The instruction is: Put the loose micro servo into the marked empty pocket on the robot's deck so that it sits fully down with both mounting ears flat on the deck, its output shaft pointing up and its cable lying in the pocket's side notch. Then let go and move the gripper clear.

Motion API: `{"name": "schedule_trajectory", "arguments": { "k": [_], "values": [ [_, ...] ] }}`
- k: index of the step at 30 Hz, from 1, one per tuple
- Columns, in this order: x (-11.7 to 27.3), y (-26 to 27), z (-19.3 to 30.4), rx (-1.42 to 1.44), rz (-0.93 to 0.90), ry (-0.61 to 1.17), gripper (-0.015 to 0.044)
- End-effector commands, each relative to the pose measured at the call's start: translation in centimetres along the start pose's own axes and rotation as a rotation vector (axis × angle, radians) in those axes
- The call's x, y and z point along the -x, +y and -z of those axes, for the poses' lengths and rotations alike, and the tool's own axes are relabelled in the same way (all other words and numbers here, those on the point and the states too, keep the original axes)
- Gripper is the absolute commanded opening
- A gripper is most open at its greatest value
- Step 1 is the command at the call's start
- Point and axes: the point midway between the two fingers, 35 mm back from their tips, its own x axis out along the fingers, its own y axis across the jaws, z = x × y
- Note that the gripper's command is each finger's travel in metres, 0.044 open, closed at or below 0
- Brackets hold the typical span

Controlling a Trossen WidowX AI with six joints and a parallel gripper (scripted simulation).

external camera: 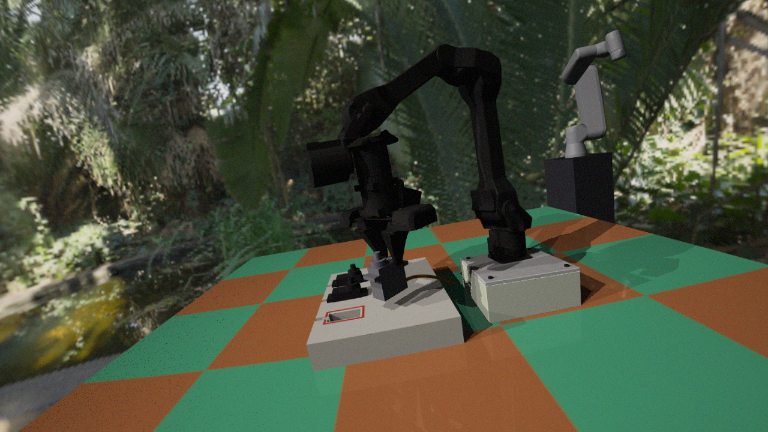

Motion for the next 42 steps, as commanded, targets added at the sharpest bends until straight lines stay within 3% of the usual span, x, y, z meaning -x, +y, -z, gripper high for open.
{"name": "schedule_trajectory", "arguments": {
  "k": [1, 7, 42],
  "values": [
    [0.3, -0.45, 0.82, -0.003, -0.005, 0.014, 0.0],
    [0.3, -0.45, 0.82, 0.082, -0.006, 0.014, 0.0],
    [0.31, -0.45, 0.83, 1.288, -0.014, 0.009, 0.0]
  ]
}}
